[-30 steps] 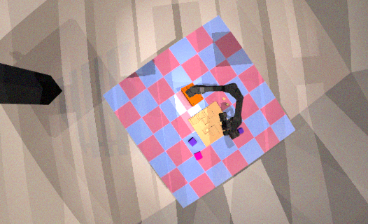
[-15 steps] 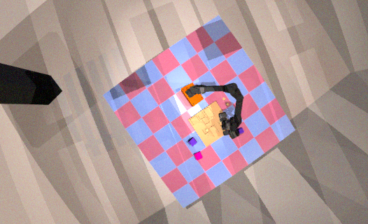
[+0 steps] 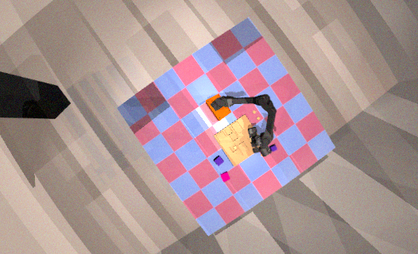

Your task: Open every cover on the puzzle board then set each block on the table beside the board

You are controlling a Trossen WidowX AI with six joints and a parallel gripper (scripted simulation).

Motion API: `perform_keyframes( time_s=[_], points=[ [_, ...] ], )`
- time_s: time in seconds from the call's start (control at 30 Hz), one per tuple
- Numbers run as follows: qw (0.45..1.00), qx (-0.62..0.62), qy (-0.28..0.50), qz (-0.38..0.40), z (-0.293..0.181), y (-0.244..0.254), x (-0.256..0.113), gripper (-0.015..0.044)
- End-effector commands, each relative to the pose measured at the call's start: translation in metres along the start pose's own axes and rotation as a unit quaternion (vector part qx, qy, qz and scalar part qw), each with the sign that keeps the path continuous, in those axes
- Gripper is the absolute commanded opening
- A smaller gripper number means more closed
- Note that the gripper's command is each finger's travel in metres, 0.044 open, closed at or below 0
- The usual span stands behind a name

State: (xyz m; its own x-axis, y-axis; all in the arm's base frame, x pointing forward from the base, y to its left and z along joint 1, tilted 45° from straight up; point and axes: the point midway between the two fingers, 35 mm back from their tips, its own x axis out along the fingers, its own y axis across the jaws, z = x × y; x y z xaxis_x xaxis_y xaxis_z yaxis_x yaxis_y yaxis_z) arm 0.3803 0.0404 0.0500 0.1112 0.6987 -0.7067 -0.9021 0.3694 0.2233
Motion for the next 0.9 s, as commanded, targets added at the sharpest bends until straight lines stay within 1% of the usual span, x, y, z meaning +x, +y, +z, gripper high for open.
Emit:
perform_keyframes(
  time_s=[0.0, 0.7, 0.87],
  points=[
    [1.000, 0.003, -0.002, 0.001, 0.000, 0.001, 0.003, 0.0144],
    [1.000, 0.003, -0.002, 0.002, 0.000, 0.001, 0.014, 0.0144],
    [1.000, 0.000, 0.000, 0.000, 0.000, 0.000, 0.012, 0.0110]
  ],
)
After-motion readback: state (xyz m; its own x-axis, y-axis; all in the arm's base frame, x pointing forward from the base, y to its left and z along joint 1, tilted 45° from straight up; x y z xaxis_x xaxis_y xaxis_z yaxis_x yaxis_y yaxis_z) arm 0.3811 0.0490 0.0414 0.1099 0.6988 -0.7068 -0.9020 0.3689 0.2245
